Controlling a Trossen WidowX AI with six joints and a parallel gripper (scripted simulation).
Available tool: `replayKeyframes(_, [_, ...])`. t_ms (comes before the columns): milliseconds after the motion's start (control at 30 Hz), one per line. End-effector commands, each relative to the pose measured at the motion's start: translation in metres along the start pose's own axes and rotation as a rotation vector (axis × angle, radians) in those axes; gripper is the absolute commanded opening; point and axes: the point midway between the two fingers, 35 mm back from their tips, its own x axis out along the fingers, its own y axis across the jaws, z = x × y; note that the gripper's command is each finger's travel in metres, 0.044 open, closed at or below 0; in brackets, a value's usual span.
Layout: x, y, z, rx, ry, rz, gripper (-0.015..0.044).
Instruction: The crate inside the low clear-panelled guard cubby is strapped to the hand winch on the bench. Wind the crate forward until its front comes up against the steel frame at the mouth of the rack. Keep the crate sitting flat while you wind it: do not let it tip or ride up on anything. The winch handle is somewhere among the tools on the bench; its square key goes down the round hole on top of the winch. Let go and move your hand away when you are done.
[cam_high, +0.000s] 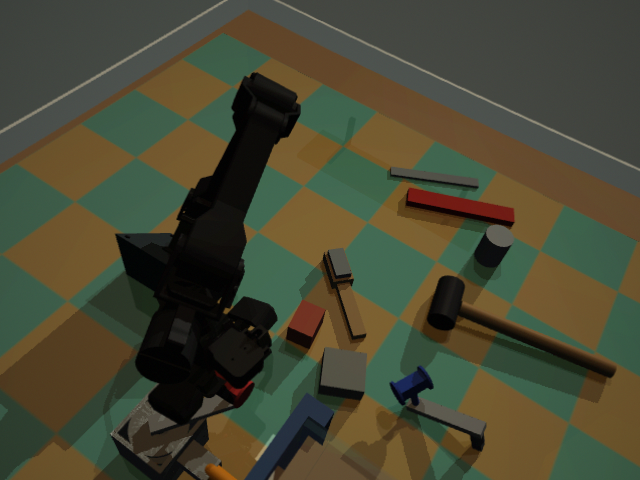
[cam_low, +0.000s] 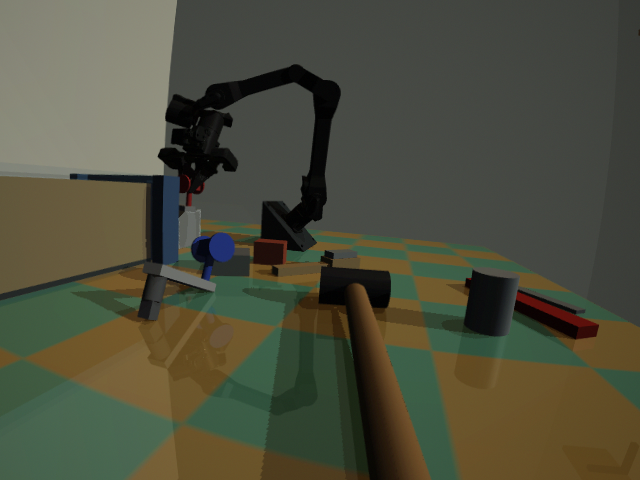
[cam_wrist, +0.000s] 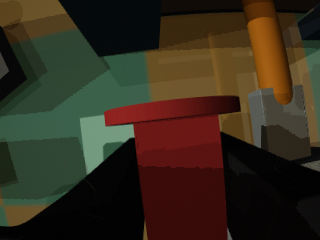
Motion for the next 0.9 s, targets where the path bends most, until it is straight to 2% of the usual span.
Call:
replayKeyframes(0, [-0.001, 0.005, -0.011, 0.018, 0.016, 0.008, 0.0])
replayKeyframes(867, [-0.014, 0.014, -0.036, 0.019, 0.018, 0.008, 0.0])
